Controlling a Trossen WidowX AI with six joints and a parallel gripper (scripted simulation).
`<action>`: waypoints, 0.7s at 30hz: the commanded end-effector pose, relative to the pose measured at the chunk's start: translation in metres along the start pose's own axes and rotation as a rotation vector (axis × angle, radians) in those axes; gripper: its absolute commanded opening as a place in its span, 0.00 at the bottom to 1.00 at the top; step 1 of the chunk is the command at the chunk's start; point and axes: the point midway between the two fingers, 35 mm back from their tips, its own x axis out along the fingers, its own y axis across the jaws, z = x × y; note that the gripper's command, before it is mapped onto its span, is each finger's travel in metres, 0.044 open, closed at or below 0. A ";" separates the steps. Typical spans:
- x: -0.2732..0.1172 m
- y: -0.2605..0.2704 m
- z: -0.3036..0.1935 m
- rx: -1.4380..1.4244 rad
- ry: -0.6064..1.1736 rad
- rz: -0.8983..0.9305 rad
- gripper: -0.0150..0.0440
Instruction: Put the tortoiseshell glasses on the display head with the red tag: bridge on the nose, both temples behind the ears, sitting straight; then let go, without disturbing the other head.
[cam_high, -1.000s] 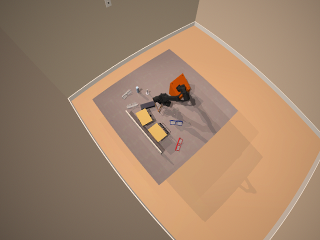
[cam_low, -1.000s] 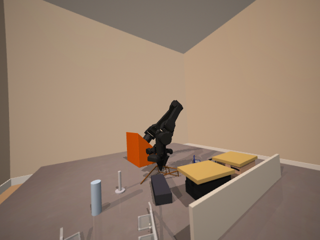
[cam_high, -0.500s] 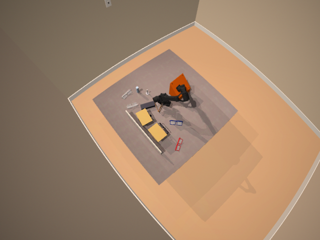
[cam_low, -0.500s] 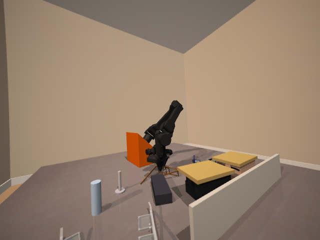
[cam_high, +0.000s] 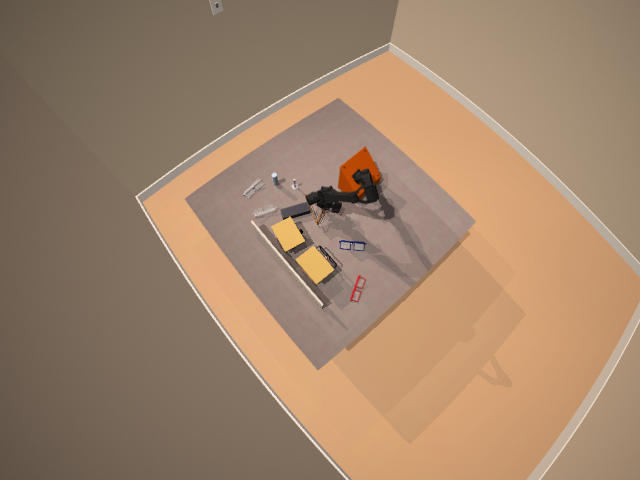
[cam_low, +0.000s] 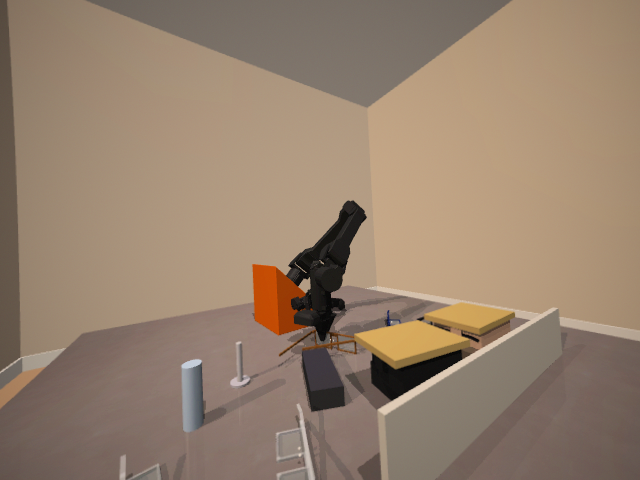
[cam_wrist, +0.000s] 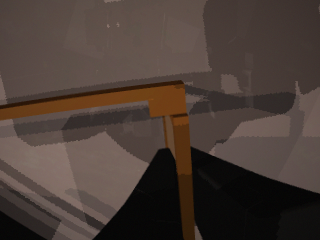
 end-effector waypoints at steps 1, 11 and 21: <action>0.000 0.000 0.000 -0.001 0.000 0.001 0.25; -0.025 0.004 -0.003 0.000 0.000 0.007 0.25; -0.087 0.005 -0.003 0.000 0.002 0.007 0.25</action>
